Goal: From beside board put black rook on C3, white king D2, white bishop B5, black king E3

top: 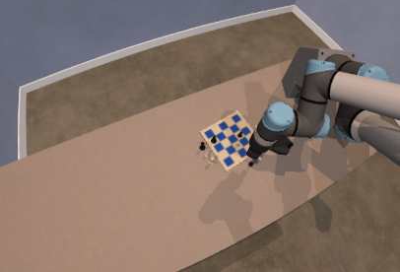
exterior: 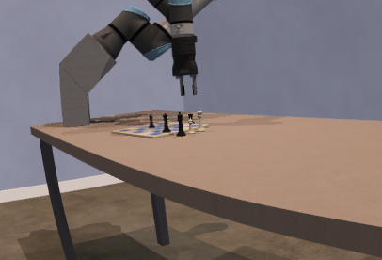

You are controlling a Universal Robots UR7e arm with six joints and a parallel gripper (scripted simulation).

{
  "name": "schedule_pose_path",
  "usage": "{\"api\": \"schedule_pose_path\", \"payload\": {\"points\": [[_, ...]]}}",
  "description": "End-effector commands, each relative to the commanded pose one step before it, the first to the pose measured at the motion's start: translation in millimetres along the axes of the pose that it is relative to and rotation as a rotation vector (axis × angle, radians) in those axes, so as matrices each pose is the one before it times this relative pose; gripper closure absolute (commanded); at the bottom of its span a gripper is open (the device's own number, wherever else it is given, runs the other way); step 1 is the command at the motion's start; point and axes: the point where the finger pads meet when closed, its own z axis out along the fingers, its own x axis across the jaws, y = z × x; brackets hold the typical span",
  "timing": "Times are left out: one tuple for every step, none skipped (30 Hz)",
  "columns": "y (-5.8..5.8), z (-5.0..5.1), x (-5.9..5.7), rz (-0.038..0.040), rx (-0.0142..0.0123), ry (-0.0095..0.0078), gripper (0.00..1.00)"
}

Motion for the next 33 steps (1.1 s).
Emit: {"api": "schedule_pose_path", "payload": {"points": [[0.24, 0.35, 0.21, -0.00033, -0.00069, 0.00046, 0.27], [0.0, 0.3, 0.0, 0.0, -0.00001, 0.0, 0.27], [0.0, 0.37, 0.0, 0.00001, -0.00002, -0.00001, 0.27], [0.0, 0.45, 0.0, 0.00001, -0.00002, -0.00001, 0.27], [0.0, 0.53, 0.0, 0.00001, -0.00002, -0.00001, 0.27], [0.0, 0.61, 0.0, 0.00001, -0.00002, 0.0, 0.27], [0.0, 0.69, 0.0, 0.00001, -0.00002, 0.0, 0.27], [-0.01, 0.77, 0.0, 0.00001, -0.00003, 0.0, 0.27], [0.0, 0.0, 0.0, 0.0, 0.0, 0.0, 0.27], [0.0, 0.0, 0.0, 0.0, 0.0, 0.0, 0.27], [0.0, 0.85, 0.0, 0.00001, -0.00002, 0.0, 0.27], [0.01, 0.94, 0.01, 0.0, 0.0, -0.00001, 0.27], [0.0, 1.02, 0.0, 0.0, 0.0, 0.0, 0.27], [0.0, 1.09, 0.0, 0.0, 0.0, 0.0, 0.27], [-0.01, 1.17, 0.0, 0.0, 0.00001, 0.00001, 0.27], [0.01, 1.23, 0.01, 0.0, -0.00001, -0.00001, 0.27], [0.0, 1.3, 0.01, 0.0, 0.0, 0.0, 0.27], [-0.01, 1.36, 0.0, 0.0, 0.0, 0.0, 0.27], [-0.01, 1.41, 0.0, 0.0, 0.0, 0.0, 0.27], [0.01, 1.46, 0.01, 0.0, -0.00001, -0.00001, 0.27], [0.0, 1.51, 0.01, 0.0, 0.0, 0.0, 0.27], [-0.01, 1.55, 0.0, 0.0, 0.00001, 0.00001, 0.27], [0.01, 1.58, 0.01, 0.0, -0.00001, -0.00001, 0.27], [0.0, 1.6, 0.01, 0.0, 0.0, 0.0, 0.27], [-0.01, 1.62, 0.0, 0.0, 0.00001, 0.00001, 0.27], [0.0, 0.0, 0.0, 0.0, 0.0, 0.0, 0.27], [0.0, 0.0, 0.0, 0.0, 0.0, 0.0, 0.27], [0.01, 1.63, 0.01, 0.0, -0.00001, -0.00001, 0.27], [0.0, 1.64, 0.01, 0.0, 0.0, 0.0, 0.27], [-0.01, 1.63, 0.0, 0.0, 0.0, 0.00001, 0.27], [0.01, 1.63, 0.01, 0.0, -0.00001, -0.00001, 0.27], [0.0, 1.61, 0.01, 0.0, 0.0, 0.0, 0.27], [-0.01, 1.58, 0.0, 0.0, 0.0, 0.00001, 0.27]]}}
